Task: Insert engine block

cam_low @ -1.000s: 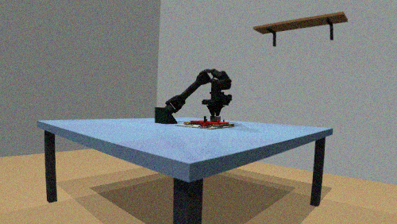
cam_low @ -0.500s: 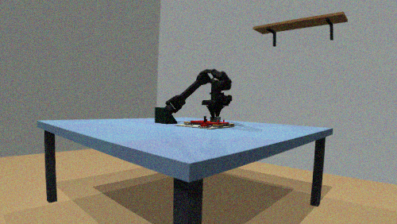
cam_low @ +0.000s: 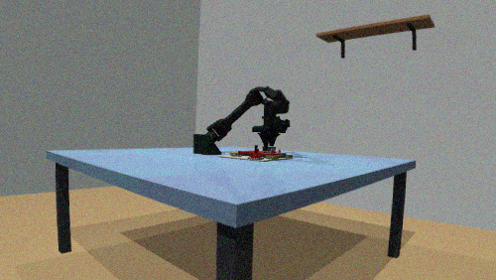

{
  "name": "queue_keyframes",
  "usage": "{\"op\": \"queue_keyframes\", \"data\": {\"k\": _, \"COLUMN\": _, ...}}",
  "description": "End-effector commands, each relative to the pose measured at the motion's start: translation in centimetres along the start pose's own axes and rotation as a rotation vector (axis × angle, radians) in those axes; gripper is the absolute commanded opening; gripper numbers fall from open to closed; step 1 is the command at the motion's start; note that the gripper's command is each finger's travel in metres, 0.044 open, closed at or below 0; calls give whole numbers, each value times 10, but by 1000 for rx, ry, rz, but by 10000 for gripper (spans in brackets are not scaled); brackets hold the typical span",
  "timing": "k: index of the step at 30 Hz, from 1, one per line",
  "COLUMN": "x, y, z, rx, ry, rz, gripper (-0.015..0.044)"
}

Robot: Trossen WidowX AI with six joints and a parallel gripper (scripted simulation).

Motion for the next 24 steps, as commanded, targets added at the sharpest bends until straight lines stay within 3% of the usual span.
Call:
{"op": "queue_keyframes", "data": {"k": 1, "x": 0, "y": -2, "z": 0, "rx": 0, "ry": -1, "rz": 3, "gripper": 158}}
{"op": "queue_keyframes", "data": {"k": 11, "x": 0, "y": -4, "z": 0, "rx": 0, "ry": -1, "rz": 3, "gripper": 158}}
{"op": "queue_keyframes", "data": {"k": 21, "x": 0, "y": -2, "z": 0, "rx": 0, "ry": 0, "rz": 0, "gripper": 420}}
{"op": "queue_keyframes", "data": {"k": 24, "x": 0, "y": -2, "z": 0, "rx": 0, "ry": 0, "rz": 0, "gripper": 440}}
Point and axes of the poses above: the point midway between the two fingers, 35 mm back from their tips, its own y axis back along the fingers, its own x axis across the jaws, z = x × y, the point moved 5 cm from there along y, back along the fingers, and after that the axes turned 5 degrees about y, right-handed, at the moved point
